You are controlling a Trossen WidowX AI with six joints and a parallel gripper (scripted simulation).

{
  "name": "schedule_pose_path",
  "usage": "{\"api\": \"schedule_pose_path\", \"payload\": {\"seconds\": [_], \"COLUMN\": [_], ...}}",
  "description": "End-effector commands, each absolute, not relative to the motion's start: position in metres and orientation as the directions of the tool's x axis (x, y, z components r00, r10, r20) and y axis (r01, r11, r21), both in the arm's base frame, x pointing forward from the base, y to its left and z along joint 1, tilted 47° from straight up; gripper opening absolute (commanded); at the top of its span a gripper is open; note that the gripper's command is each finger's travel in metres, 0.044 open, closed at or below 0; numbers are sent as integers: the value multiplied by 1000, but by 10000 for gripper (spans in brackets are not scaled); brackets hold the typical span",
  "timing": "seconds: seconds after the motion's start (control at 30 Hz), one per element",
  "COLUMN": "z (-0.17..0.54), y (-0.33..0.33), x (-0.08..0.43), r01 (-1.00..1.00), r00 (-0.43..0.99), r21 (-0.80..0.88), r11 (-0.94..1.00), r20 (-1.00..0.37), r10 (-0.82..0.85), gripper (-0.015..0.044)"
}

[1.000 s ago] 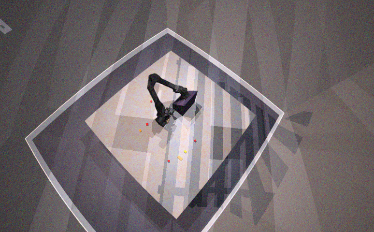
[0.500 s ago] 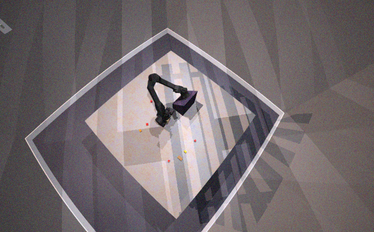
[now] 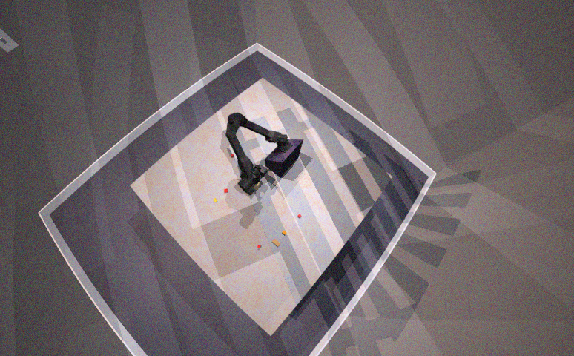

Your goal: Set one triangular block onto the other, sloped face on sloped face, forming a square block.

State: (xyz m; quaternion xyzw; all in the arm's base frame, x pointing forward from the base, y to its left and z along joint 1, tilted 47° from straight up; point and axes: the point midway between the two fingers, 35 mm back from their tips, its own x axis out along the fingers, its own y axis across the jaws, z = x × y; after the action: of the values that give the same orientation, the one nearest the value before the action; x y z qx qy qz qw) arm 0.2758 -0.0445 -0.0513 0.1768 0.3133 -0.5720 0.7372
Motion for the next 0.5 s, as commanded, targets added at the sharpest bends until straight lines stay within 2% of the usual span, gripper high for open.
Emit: {"api": "schedule_pose_path", "payload": {"seconds": [0.0, 0.13, 0.33, 0.47], "z": [-51, -46, 13, 22], "y": [-45, -36, 30, 37], "x": [276, 276, 263, 260], "r01": [954, 954, 954, 954], "r00": [149, 150, 149, 149], "r21": [-98, -97, -97, -97], "r11": [283, 285, 285, 284], "r20": [-664, -668, -671, -668], "r10": [-733, -729, -726, -729], "gripper": [440, 440, 440, 440]}}
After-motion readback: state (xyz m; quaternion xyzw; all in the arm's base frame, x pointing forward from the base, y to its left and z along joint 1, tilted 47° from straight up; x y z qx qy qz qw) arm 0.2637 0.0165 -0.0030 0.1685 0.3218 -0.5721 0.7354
